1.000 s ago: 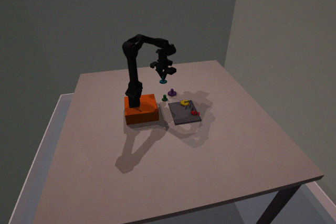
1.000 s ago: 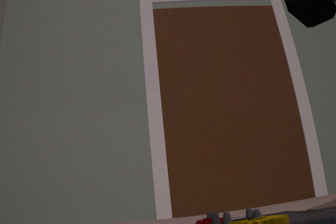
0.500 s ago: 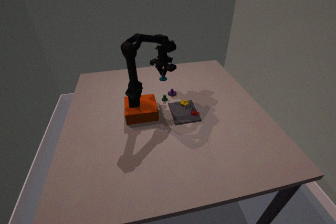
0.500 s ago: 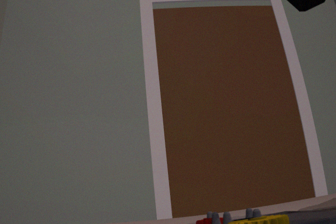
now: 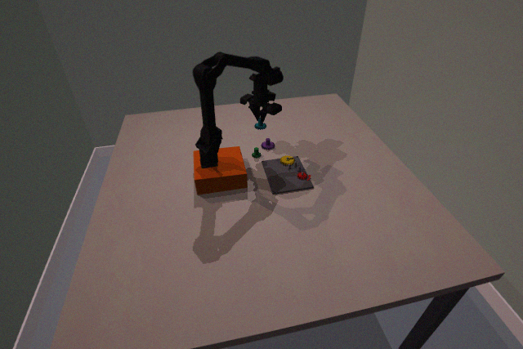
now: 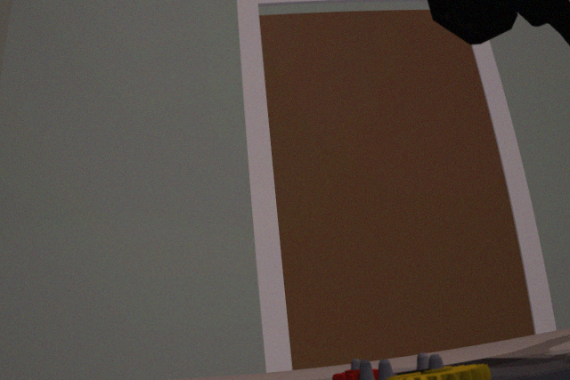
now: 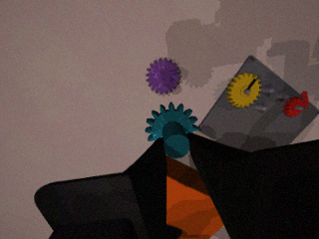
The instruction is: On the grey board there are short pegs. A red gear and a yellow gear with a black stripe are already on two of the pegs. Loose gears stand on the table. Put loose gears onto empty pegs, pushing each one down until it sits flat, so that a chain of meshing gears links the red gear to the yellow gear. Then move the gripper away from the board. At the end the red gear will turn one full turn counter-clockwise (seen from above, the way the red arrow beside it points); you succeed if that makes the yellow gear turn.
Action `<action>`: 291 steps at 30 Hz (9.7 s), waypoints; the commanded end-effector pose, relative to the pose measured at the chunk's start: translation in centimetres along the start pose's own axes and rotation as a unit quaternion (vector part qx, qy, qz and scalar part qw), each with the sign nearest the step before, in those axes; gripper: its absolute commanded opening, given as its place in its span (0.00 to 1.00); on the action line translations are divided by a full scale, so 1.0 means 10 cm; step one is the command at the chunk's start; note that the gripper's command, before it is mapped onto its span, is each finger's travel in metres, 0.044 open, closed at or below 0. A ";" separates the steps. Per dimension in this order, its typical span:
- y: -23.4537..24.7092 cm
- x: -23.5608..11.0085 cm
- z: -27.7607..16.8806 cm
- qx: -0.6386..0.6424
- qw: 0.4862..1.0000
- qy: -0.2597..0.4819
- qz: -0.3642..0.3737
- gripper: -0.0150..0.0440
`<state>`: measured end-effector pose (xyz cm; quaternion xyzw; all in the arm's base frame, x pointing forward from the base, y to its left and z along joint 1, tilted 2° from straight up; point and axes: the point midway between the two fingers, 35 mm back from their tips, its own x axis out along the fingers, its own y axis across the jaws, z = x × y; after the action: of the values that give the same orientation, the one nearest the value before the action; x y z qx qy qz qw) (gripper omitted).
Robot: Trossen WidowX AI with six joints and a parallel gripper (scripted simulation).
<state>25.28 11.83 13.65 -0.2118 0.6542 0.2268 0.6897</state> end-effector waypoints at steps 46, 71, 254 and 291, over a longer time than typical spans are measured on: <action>-1.24 0.33 0.10 0.017 1.000 -0.002 -0.009 0.25; -1.92 0.55 -0.06 0.001 1.000 -0.005 -0.011 0.25; -0.10 1.05 -0.43 0.475 0.880 -0.006 0.001 1.00; -0.10 1.32 -0.43 0.475 0.880 -0.006 0.001 0.42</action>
<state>22.89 9.02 0.22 0.1426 0.6811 -0.1070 0.7101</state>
